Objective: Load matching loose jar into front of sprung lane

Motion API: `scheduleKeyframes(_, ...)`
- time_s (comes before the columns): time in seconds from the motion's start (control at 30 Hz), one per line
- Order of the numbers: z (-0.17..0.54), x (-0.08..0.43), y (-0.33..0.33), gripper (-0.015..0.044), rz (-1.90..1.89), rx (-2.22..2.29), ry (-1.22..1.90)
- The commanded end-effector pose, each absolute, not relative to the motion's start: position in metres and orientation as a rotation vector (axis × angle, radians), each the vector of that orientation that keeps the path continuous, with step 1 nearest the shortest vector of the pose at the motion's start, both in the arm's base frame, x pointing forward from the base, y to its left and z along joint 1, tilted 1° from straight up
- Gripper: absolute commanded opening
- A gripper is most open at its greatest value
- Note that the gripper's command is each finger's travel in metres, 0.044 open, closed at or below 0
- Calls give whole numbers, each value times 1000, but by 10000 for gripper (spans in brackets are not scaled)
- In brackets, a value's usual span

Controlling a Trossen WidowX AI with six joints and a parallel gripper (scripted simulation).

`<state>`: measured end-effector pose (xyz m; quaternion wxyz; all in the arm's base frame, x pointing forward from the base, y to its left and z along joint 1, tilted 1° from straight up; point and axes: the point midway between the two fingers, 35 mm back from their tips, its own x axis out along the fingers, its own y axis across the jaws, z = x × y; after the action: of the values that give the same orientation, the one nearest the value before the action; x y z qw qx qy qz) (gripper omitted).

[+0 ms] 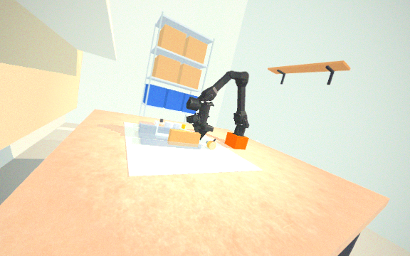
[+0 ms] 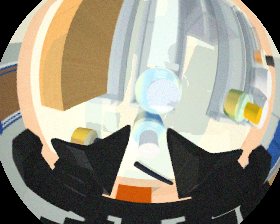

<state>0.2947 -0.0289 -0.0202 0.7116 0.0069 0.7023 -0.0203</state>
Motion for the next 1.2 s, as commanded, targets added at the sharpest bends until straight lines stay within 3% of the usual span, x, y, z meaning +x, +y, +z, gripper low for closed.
scheduleKeyframes(0.0,-21,295,-28,138,-39,17,1557)
scheduleKeyframes(0.13,-21,295,-28,111,-39,17,1557)
scheduleKeyframes(0.3,-21,277,-22,0,-36,8,1596)
scheduleKeyframes(0.93,79,299,-16,0,-38,17,1558)
scheduleKeyframes(1.17,80,299,-17,0,-42,21,1556)
